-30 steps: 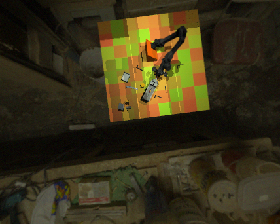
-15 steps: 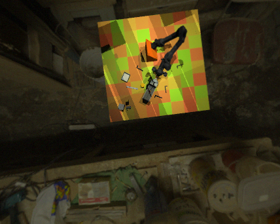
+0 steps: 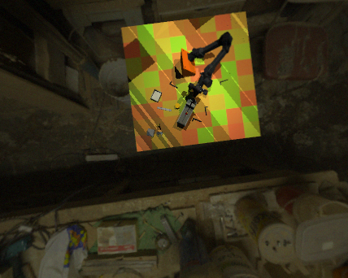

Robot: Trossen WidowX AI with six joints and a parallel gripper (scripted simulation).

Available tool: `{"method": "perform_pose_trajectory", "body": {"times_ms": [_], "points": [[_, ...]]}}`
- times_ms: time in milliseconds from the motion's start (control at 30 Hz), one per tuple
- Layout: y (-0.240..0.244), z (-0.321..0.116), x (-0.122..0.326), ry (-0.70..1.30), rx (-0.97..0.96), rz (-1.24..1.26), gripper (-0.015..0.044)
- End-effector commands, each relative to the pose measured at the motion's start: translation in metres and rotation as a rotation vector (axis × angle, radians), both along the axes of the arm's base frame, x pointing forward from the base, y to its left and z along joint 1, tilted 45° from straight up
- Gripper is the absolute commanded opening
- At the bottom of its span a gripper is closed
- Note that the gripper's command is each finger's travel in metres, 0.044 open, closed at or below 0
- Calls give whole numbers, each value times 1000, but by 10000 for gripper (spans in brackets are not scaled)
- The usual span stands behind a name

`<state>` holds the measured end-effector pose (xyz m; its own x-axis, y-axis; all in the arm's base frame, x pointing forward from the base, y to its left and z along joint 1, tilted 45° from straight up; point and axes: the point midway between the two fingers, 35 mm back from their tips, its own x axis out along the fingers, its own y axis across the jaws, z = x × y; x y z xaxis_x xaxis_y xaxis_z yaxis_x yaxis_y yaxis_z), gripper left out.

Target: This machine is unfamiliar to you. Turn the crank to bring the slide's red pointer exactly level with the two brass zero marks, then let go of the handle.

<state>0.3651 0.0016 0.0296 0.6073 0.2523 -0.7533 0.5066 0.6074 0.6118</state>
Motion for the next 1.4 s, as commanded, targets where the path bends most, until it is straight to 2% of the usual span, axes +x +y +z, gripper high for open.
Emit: {"method": "perform_pose_trajectory", "body": {"times_ms": [0,1367], "points": [[-5,-6,-5,21,-6,-15,0],[-6,-13,-8,21,-6,-15,0]]}}
